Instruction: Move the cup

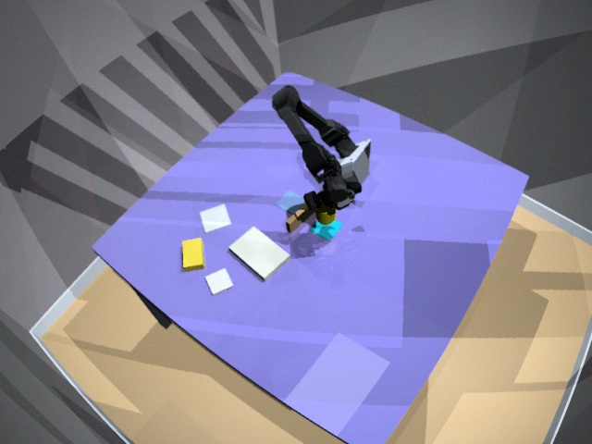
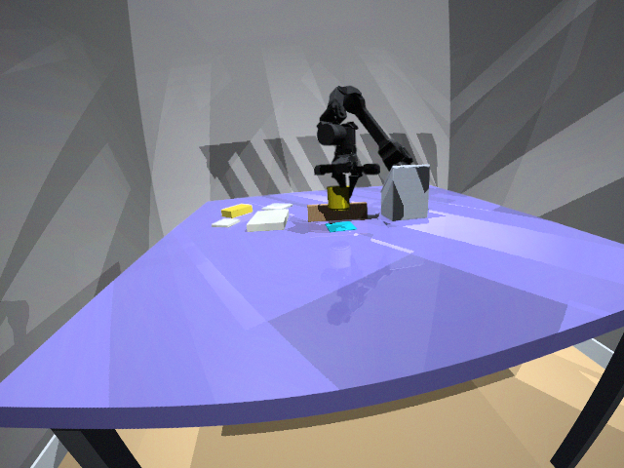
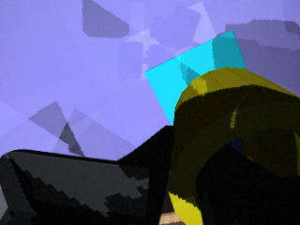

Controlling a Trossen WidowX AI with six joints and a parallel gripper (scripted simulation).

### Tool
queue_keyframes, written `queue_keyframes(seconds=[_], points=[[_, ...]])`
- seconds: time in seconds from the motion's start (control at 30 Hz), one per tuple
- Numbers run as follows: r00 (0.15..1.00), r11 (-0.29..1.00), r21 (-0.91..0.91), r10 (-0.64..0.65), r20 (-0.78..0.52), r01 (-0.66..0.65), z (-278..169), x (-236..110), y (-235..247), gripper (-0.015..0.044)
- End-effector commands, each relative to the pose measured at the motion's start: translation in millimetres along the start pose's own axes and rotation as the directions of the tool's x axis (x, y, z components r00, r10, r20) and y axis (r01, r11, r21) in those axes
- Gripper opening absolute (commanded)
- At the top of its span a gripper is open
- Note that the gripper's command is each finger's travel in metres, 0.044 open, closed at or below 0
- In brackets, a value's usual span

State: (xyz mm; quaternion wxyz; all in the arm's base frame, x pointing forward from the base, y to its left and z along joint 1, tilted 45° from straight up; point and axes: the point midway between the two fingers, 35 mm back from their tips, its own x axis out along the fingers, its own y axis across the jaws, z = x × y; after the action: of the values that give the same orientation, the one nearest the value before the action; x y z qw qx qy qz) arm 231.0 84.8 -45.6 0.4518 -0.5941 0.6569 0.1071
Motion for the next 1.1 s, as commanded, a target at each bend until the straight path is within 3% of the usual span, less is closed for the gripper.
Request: queue_keyframes(seconds=[0.0,1.07], points=[[1.000,1.000,-0.011,0.000,-0.013,0.000,-1,10,2,0.0000],[1.000,1.000,-0.010,-0.001,-0.015,0.001,-3,52,4,0.0000]])
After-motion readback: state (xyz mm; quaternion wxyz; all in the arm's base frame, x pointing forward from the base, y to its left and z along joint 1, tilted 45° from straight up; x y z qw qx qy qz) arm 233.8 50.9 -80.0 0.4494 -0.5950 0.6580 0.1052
